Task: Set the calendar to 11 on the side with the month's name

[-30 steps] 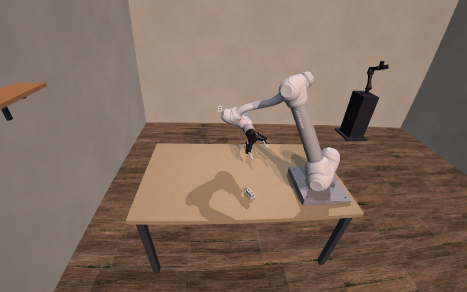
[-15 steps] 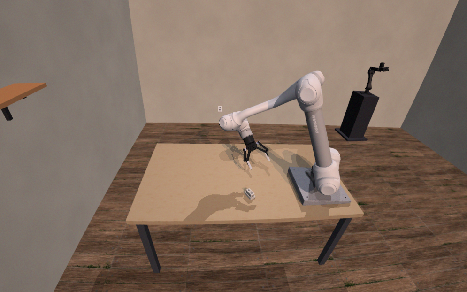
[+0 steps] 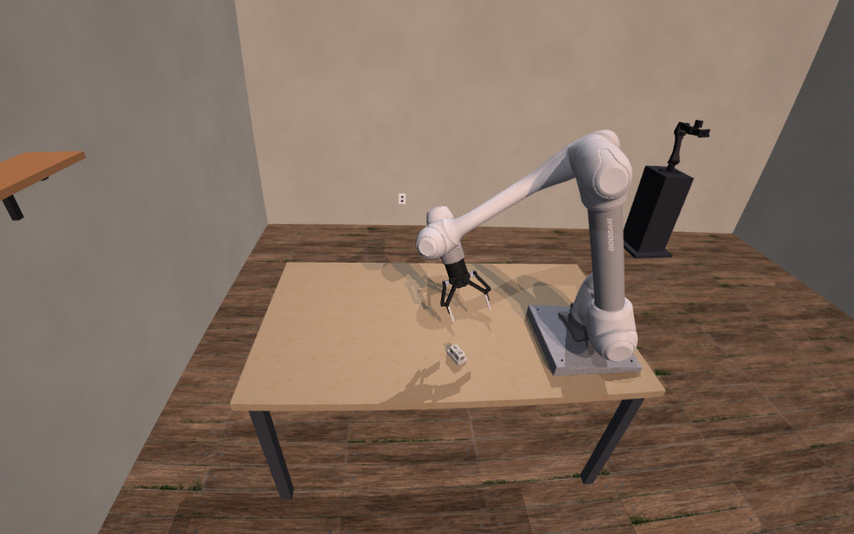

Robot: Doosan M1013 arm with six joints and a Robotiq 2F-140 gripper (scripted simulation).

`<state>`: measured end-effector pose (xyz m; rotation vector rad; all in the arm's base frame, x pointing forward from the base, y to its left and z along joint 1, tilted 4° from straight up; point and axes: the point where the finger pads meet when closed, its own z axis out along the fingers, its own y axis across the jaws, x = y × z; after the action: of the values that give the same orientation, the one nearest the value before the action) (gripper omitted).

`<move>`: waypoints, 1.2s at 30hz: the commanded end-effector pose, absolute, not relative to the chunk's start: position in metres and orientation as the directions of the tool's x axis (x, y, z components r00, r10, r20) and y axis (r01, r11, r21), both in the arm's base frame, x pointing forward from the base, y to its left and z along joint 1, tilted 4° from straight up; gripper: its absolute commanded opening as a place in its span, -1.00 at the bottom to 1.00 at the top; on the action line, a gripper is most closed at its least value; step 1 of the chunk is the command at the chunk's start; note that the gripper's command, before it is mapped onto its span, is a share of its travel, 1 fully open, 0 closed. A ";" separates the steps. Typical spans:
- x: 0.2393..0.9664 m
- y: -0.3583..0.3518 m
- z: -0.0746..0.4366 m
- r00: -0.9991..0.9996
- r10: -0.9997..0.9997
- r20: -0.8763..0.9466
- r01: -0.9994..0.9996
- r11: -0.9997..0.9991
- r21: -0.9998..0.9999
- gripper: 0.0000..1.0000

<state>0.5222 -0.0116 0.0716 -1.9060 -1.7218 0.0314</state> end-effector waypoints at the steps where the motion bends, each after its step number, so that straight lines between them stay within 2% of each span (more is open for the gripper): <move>1: 0.533 0.002 0.068 0.049 0.958 0.282 0.939 0.052 -0.340 1.00; 14: 0.581 0.052 0.083 -0.315 0.945 0.085 0.940 0.323 -0.110 1.00; 21: 0.592 0.067 0.090 -0.387 0.921 0.037 0.919 0.388 -0.062 1.00; 36: 0.592 0.068 0.090 -0.390 0.920 0.035 0.918 0.391 -0.060 1.00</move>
<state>0.5925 0.0679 0.0906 -1.6993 -2.5677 0.0478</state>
